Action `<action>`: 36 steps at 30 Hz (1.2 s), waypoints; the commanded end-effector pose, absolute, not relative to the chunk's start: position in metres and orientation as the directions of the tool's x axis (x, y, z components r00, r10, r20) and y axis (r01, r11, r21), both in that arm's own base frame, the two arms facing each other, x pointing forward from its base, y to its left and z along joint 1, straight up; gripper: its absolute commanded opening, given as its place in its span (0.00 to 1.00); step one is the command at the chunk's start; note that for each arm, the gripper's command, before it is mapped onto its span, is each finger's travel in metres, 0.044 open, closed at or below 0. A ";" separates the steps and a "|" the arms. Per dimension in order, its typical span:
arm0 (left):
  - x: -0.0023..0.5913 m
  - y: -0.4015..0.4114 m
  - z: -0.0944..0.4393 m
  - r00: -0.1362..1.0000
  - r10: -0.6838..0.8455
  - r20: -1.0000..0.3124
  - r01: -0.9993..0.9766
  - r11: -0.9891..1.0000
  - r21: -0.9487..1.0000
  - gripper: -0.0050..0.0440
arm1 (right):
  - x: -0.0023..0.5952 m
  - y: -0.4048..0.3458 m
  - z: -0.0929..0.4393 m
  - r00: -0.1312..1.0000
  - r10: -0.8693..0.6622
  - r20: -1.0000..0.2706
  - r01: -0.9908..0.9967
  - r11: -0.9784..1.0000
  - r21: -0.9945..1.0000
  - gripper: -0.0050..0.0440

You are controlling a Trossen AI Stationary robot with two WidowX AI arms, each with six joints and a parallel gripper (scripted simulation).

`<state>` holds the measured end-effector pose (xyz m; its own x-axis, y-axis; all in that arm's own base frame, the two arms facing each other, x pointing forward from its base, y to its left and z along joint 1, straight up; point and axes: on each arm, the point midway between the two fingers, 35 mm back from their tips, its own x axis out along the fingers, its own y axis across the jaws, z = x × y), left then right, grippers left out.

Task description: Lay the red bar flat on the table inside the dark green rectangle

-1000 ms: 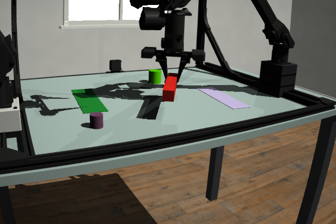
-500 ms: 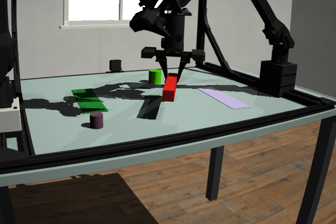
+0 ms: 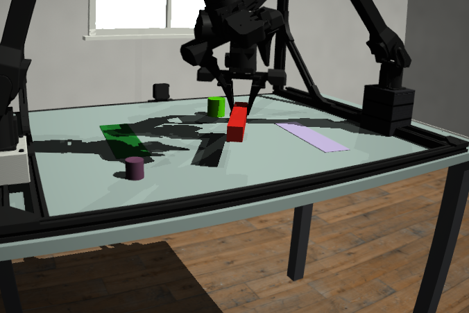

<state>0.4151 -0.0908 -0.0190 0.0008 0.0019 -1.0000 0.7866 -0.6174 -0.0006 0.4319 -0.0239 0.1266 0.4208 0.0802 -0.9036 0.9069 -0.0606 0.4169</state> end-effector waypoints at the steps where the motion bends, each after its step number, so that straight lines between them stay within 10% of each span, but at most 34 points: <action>1: 0.415 -0.091 -0.019 0.000 0.000 -1.000 0.784 -0.621 0.000 0.10 | 0.433 -0.027 0.105 0.323 0.099 -0.941 0.932 -0.203 0.299 1.00; 27: 0.415 -0.091 -0.019 0.000 0.000 -1.000 0.784 -0.621 0.000 0.10 | 0.423 -0.032 0.026 0.000 0.000 -1.000 0.853 -0.523 0.000 1.00; 36: 0.415 -0.091 -0.019 0.000 0.000 -1.000 0.784 -0.621 0.000 0.10 | 0.423 -0.032 0.026 0.000 0.000 -1.000 0.853 -0.523 0.000 0.56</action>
